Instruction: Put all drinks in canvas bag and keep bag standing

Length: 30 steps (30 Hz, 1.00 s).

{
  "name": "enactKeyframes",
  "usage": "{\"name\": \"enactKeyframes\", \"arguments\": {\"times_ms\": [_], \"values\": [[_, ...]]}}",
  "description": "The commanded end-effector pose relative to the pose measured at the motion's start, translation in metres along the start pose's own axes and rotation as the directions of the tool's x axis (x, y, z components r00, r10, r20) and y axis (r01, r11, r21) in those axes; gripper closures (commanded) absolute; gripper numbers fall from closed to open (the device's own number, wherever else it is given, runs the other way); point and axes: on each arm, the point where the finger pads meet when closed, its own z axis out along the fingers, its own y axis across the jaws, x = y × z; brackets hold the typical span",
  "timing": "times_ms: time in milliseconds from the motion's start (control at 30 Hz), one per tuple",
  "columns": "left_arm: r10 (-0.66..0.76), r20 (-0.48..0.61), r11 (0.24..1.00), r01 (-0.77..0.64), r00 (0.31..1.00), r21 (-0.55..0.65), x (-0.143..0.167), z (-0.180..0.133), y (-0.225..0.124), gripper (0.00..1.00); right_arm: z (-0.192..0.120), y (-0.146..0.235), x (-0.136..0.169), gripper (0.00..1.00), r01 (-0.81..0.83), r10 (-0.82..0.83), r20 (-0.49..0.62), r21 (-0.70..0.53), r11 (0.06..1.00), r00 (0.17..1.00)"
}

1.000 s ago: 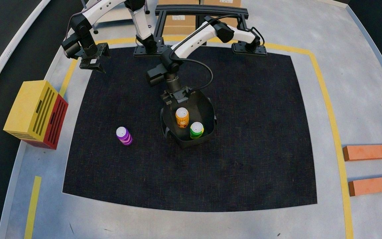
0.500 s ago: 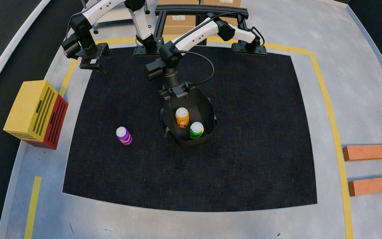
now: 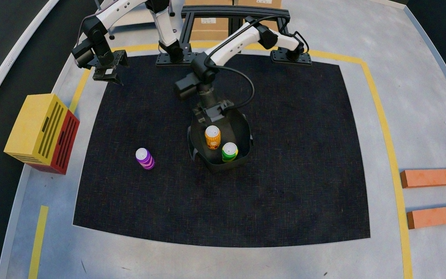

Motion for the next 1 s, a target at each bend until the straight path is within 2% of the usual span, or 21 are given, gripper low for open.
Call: {"name": "enactKeyframes", "arguments": {"times_ms": [0,67,233,267,333,367,433,667,733,933,967], "values": [[0.159,-0.038,0.987,-0.158,0.986,0.036,-0.034,-0.021,0.026,0.09,-0.013,0.006,-0.007,0.00,-0.005,0.008,0.057,-0.046,0.999,0.998],[0.210,-0.054,0.977,-0.209,0.976,0.036,-0.038,-0.019,0.034,0.09,-0.013,0.006,-0.007,0.00,-0.005,0.008,0.057,-0.046,0.999,0.998],[0.356,-0.105,0.934,-0.356,0.928,0.024,-0.071,-0.012,0.074,0.09,-0.013,0.006,-0.007,0.00,-0.005,0.008,0.057,-0.046,0.999,0.998],[0.359,-0.105,0.933,-0.358,0.927,0.031,-0.068,-0.012,0.071,0.09,-0.013,0.006,-0.007,0.00,-0.005,0.008,0.057,-0.046,0.999,0.998],[0.375,-0.113,0.927,-0.374,0.920,0.026,-0.083,-0.009,0.084,0.09,-0.013,0.006,-0.007,0.00,-0.005,0.008,0.057,-0.046,0.999,0.998],[0.416,-0.139,0.908,-0.418,0.899,0.012,-0.093,-0.009,0.103,0.09,-0.013,0.006,-0.007,0.00,-0.005,0.008,0.057,-0.046,0.999,0.998],[0.416,-0.139,0.908,-0.418,0.899,0.012,-0.093,-0.009,0.103,0.09,-0.013,0.006,-0.007,0.00,-0.005,0.008,0.057,-0.046,0.999,0.998],[0.590,-0.183,0.806,-0.587,0.786,0.077,-0.122,-0.003,0.145,0.09,-0.013,0.006,-0.007,0.00,-0.005,0.008,0.057,-0.046,0.999,0.998],[0.647,-0.225,0.759,-0.645,0.729,0.093,-0.128,-0.004,0.170,0.09,-0.013,0.006,-0.007,0.00,-0.005,0.008,0.057,-0.046,0.999,0.998],[0.768,-0.249,0.635,-0.752,0.590,0.176,-0.149,-0.003,0.217,0.09,-0.013,0.006,-0.007,0.00,-0.005,0.008,0.057,-0.046,0.999,0.998],[0.768,-0.249,0.635,-0.752,0.590,0.176,-0.149,-0.003,0.217,0.09,-0.013,0.006,-0.007,0.00,-0.005,0.008,0.057,-0.046,0.999,0.998]]}}
